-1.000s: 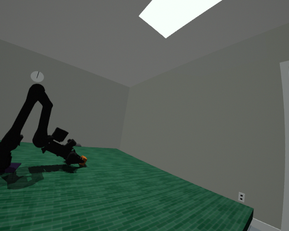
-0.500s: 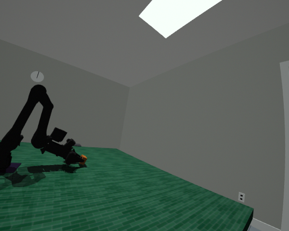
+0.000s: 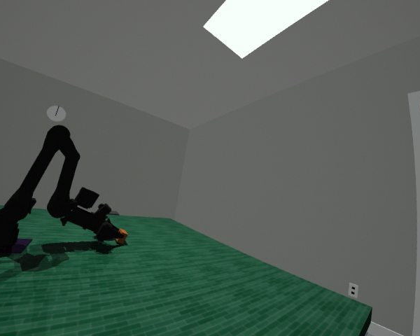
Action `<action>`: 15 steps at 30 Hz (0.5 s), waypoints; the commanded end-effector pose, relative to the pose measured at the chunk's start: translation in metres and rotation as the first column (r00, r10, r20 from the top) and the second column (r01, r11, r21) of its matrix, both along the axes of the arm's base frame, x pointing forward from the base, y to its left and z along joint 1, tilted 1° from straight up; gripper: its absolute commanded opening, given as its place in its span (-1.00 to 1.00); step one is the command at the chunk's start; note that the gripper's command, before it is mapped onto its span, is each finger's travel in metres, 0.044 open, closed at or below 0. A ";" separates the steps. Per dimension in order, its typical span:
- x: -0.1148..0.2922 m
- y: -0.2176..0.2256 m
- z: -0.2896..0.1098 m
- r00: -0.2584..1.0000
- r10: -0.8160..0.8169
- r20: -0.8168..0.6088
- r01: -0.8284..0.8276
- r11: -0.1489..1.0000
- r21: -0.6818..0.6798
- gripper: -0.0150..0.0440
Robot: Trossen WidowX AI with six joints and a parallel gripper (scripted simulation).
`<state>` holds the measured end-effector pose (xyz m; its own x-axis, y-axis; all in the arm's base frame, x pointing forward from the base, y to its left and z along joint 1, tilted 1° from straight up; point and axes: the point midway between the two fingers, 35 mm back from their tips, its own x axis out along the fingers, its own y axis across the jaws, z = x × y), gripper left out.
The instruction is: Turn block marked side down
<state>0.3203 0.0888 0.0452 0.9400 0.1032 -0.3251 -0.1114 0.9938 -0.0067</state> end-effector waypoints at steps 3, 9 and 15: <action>0.000 0.000 0.000 1.000 -0.002 0.002 0.002 1.000 -0.004 1.00; 0.000 0.000 0.000 1.000 -0.002 0.002 0.002 1.000 -0.004 1.00; 0.000 0.000 0.000 1.000 -0.002 0.002 0.002 1.000 -0.004 1.00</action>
